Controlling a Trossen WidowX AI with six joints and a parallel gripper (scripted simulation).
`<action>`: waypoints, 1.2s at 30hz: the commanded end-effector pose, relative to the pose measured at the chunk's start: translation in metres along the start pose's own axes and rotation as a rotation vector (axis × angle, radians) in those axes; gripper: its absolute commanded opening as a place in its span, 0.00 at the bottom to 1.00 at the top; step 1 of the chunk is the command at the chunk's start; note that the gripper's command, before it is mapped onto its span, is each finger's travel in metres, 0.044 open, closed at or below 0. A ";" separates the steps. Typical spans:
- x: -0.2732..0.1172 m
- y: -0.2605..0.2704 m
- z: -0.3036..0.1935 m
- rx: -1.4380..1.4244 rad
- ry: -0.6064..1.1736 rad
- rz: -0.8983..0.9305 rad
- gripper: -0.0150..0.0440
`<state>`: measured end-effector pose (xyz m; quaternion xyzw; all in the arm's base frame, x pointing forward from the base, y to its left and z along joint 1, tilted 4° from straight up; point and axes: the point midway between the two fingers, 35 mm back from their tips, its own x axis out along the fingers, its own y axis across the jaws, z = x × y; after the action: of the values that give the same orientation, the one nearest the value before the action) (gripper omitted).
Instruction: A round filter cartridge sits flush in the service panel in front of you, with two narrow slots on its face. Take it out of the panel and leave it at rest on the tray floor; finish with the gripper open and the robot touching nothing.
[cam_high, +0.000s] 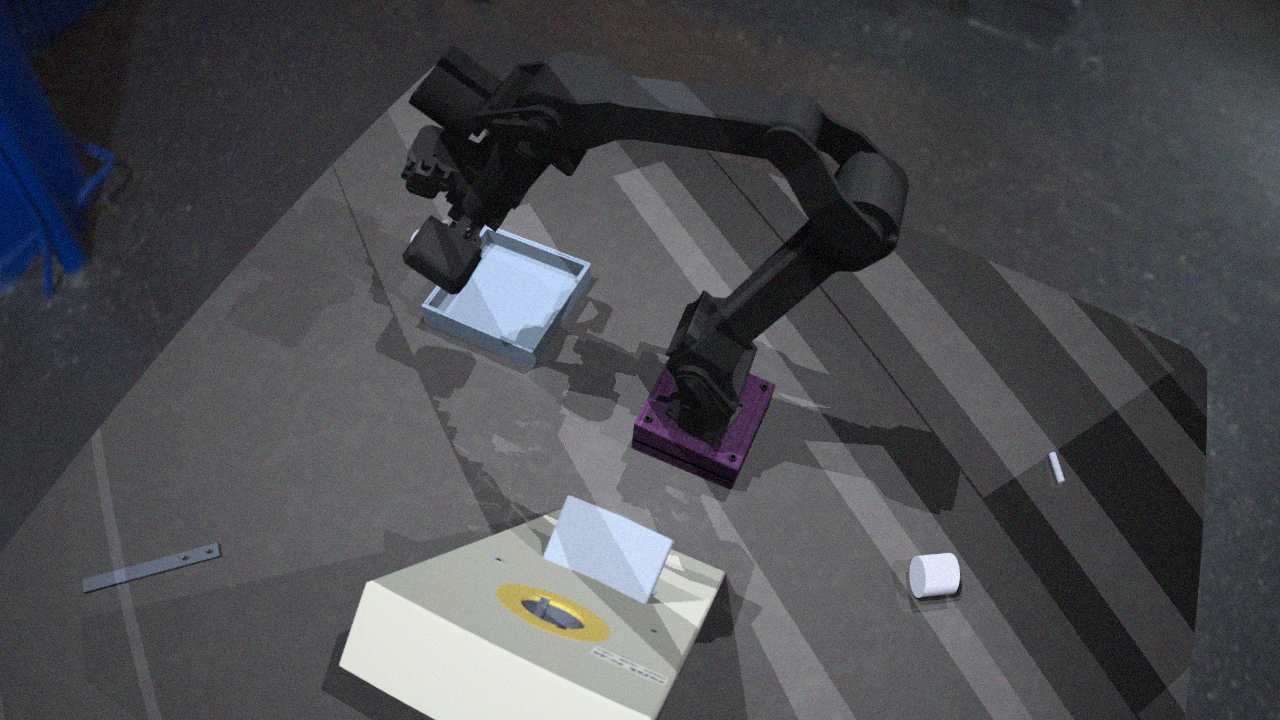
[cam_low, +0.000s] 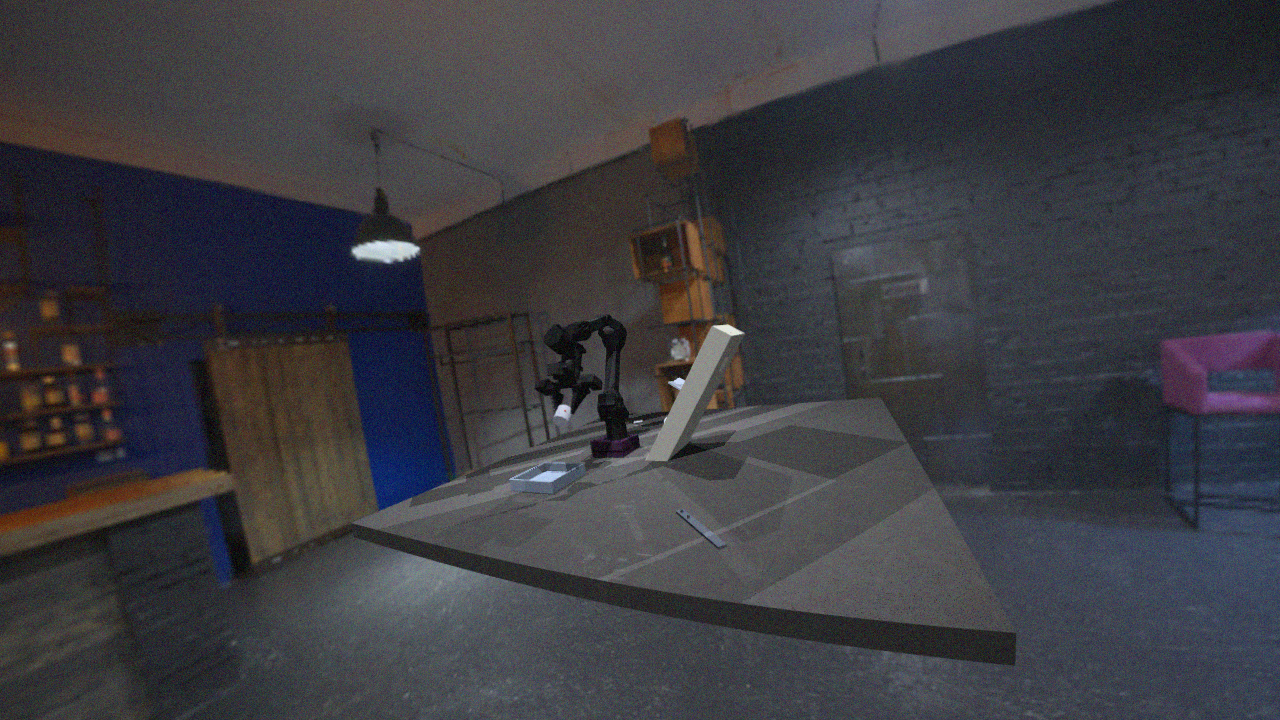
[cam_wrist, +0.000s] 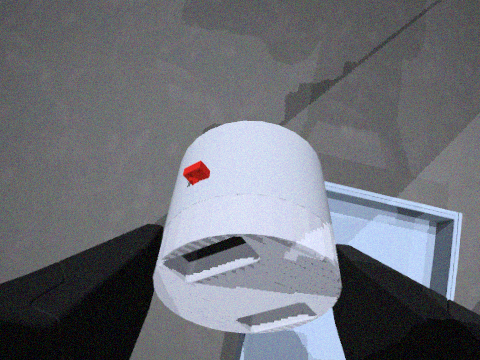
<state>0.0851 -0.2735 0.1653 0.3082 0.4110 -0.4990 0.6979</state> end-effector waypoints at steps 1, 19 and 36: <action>0.012 -0.020 -0.007 0.065 -0.005 -0.041 0.25; 0.052 -0.092 -0.057 0.302 -0.002 -0.187 0.25; 0.116 -0.093 -0.095 0.302 -0.002 -0.187 0.25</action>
<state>-0.0083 -0.2759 0.0264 0.3682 0.3577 -0.6163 0.5972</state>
